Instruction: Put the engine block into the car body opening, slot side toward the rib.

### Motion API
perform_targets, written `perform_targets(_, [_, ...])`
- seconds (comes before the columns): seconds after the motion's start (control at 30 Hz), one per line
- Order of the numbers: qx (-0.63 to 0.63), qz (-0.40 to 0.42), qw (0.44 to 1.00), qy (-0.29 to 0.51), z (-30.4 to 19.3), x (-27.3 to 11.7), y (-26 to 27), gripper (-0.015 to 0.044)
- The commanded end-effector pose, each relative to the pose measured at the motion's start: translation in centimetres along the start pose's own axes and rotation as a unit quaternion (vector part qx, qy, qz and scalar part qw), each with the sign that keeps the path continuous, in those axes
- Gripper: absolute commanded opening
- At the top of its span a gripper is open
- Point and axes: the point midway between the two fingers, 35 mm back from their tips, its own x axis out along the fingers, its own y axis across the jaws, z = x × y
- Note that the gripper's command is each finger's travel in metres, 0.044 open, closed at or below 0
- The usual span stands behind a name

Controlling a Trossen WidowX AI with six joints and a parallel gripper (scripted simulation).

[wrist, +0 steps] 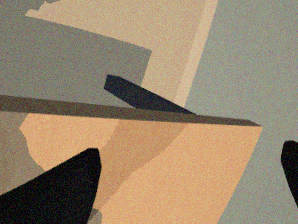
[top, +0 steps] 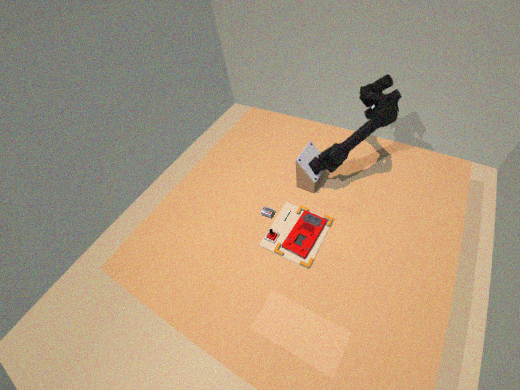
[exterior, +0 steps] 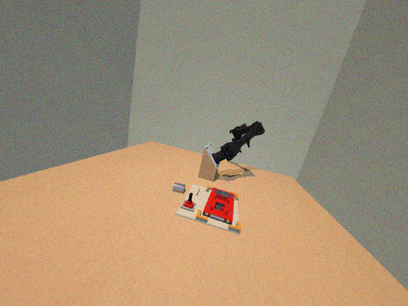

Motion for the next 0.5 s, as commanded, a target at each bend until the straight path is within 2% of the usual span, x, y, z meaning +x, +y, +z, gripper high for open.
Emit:
perform_targets(0.0, [0.0, 0.0, 1.0, 0.0, 0.0, 0.0, 0.0, 0.0426])
perform_targets(0.1, [-0.012, -0.007, 1.0, -0.022, 0.8, -1.1, 0.0, 0.044])
perform_targets(0.47, [-0.099, -0.062, 0.977, -0.18, 5.4, -10.2, 0.5, 0.044])
